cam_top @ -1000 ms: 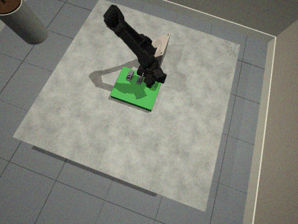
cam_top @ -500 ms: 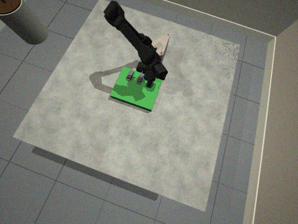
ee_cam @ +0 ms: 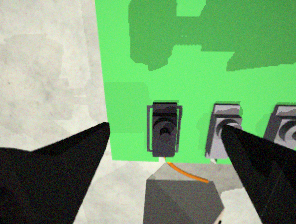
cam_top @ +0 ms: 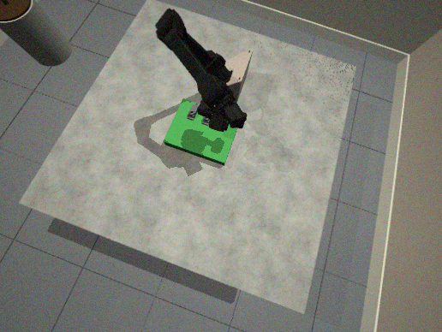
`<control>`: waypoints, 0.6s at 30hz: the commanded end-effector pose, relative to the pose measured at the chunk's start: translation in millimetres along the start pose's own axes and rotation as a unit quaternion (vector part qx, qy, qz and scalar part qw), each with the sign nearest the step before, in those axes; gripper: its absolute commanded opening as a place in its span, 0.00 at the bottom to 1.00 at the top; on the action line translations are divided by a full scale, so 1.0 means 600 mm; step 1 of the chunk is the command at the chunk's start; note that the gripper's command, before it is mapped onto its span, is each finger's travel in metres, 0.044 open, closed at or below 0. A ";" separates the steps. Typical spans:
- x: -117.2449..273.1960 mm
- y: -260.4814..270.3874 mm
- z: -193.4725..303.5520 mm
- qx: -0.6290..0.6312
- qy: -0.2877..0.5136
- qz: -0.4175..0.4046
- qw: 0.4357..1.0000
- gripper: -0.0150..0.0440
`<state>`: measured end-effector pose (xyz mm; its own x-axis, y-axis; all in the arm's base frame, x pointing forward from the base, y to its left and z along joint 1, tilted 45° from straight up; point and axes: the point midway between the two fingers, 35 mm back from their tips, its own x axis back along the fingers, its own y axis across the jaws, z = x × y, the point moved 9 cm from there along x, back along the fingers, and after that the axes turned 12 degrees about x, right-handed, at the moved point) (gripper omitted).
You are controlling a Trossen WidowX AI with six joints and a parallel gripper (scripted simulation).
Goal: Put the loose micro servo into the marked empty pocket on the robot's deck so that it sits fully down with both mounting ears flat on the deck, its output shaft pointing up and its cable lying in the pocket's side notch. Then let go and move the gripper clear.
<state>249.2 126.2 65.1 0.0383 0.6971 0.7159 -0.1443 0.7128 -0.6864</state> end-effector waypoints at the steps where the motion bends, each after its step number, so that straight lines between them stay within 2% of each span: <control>1: 0.035 -0.017 -0.056 -0.002 -0.004 0.000 1.000 1.00; 7: 0.051 -0.024 -0.075 -0.003 -0.004 0.000 1.000 1.00; 12: 0.118 -0.024 -0.060 -0.008 -0.004 -0.003 1.000 1.00; 18: 0.123 -0.024 -0.058 -0.008 -0.004 -0.003 1.000 1.00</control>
<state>288.0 169.0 120.0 0.0246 0.6962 0.7174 -0.1386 0.7131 -0.6872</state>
